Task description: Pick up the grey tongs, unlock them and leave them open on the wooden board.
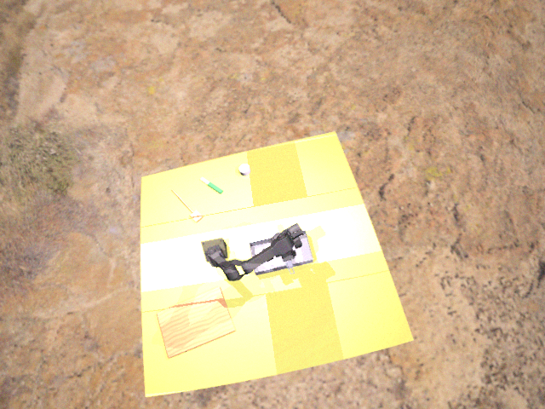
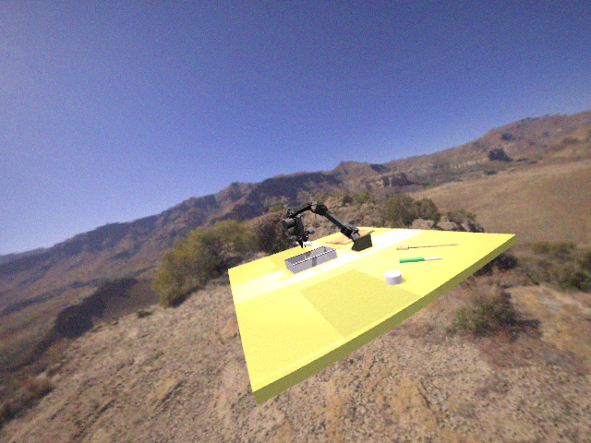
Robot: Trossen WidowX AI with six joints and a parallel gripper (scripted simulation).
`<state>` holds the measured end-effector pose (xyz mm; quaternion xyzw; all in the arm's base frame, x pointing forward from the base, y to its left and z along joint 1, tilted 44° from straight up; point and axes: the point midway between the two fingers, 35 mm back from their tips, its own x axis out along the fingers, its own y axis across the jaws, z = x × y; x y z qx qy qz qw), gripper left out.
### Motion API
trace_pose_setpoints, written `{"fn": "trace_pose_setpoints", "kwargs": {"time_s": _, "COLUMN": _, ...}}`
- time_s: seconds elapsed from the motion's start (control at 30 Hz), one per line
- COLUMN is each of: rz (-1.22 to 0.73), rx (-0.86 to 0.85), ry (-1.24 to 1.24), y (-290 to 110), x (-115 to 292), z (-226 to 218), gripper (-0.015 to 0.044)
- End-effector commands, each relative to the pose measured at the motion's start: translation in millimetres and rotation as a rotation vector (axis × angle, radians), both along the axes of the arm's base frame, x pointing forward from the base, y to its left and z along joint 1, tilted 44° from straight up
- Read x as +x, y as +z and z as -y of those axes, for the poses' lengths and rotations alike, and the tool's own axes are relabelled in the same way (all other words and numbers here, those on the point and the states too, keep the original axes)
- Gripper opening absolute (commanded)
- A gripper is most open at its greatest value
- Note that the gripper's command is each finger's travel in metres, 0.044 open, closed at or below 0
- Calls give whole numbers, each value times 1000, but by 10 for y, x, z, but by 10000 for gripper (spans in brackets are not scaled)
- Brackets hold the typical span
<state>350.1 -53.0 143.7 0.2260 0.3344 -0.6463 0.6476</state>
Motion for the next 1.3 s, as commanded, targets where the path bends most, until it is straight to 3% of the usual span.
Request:
{"fn": "trace_pose_setpoints", "kwargs": {"time_s": 0.0, "rz": 24, "rx": 9, "ry": -27, "y": 119, "x": -51, "z": 118, "gripper": -150}}
{"fn": "trace_pose_setpoints", "kwargs": {"time_s": 0.7, "rz": 277, "rx": 33, "ry": -304, "y": 1147, "x": -923, "z": 1098, "gripper": -150}}
{"fn": "trace_pose_setpoints", "kwargs": {"time_s": 1.27, "rz": 486, "rx": -31, "ry": -513, "y": 1802, "x": -1988, "z": 1411, "gripper": -150}}
